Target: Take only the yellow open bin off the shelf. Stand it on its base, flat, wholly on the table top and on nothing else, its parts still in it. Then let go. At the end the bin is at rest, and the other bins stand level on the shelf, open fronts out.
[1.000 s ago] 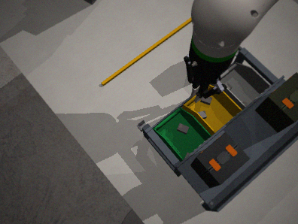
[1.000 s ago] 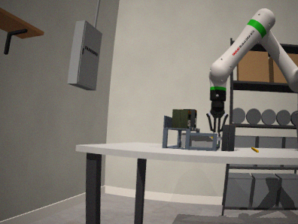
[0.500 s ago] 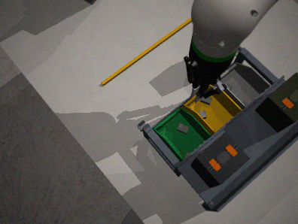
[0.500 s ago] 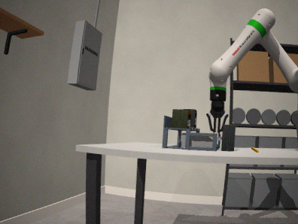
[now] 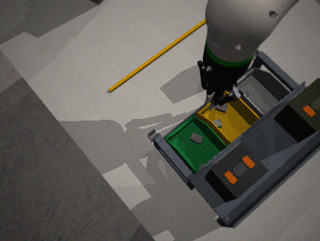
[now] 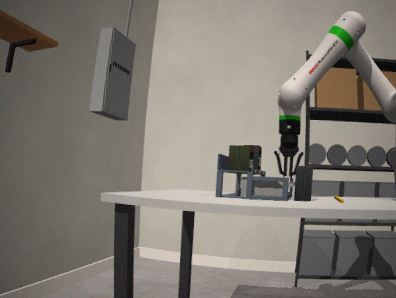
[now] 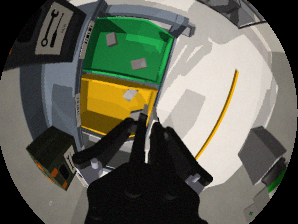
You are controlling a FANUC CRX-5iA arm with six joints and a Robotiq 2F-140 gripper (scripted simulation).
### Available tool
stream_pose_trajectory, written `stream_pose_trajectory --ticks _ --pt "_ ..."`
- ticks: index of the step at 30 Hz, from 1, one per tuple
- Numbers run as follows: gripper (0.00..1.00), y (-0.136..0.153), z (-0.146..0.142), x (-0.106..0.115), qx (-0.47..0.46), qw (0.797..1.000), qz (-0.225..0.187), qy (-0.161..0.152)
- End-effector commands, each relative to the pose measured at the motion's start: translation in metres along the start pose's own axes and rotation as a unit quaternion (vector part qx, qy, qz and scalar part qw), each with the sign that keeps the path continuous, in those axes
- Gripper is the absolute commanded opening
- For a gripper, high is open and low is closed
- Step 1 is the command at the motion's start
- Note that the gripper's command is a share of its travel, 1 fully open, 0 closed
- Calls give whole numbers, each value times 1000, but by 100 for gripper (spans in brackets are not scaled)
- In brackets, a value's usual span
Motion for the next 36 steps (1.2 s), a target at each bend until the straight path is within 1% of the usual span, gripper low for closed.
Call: stream_pose_trajectory --ticks 1,27,32,36 --pt "0 0 0 0 0 1000 0 0" --pt "0 0 0 0 0 1000 0 0" --pt "0 0 0 8 0 1000 0 0" --pt "0 0 0 8 0 1000 0 0"
Point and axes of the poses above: the point where the finger pads meet when closed, its own x axis back along the fingers, its own z axis across the jaws, y = z × x, the point moved 10 cm from there along x, back along the fingers, and after that the axes turned 1 degree about x, right-handed, at the moved point
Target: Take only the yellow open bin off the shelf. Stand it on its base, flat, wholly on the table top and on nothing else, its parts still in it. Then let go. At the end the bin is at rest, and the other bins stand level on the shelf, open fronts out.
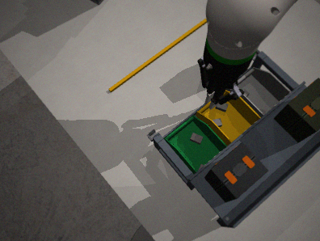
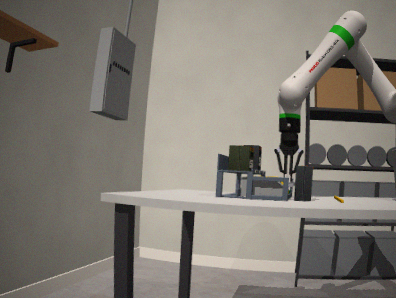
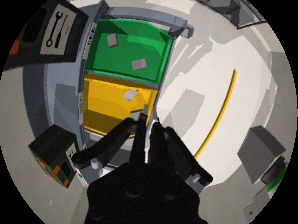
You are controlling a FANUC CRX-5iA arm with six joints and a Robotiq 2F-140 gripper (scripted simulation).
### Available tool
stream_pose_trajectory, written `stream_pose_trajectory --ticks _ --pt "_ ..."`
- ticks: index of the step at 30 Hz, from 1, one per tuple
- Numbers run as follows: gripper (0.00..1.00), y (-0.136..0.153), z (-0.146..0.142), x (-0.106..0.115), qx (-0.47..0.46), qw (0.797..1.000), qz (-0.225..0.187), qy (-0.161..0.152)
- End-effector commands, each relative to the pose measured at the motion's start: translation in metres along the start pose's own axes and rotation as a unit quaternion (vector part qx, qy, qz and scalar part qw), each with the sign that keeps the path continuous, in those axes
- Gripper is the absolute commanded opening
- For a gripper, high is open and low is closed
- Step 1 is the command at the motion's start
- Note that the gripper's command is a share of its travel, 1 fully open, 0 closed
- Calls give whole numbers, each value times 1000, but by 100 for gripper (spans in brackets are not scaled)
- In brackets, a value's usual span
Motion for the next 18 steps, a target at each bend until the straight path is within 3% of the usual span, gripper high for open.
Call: stream_pose_trajectory --ticks 1,18 --pt "0 0 0 0 0 1000 0 0" --pt "0 0 0 8 0 1000 0 0"
Point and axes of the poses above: the point where the finger pads meet when closed, its own x axis back along the fingers, its own z axis across the jaws, y = z × x, the point moved 10 cm from there along x, back along the fingers, and after that the axes turned 1 degree about x, right-handed, at the moved point
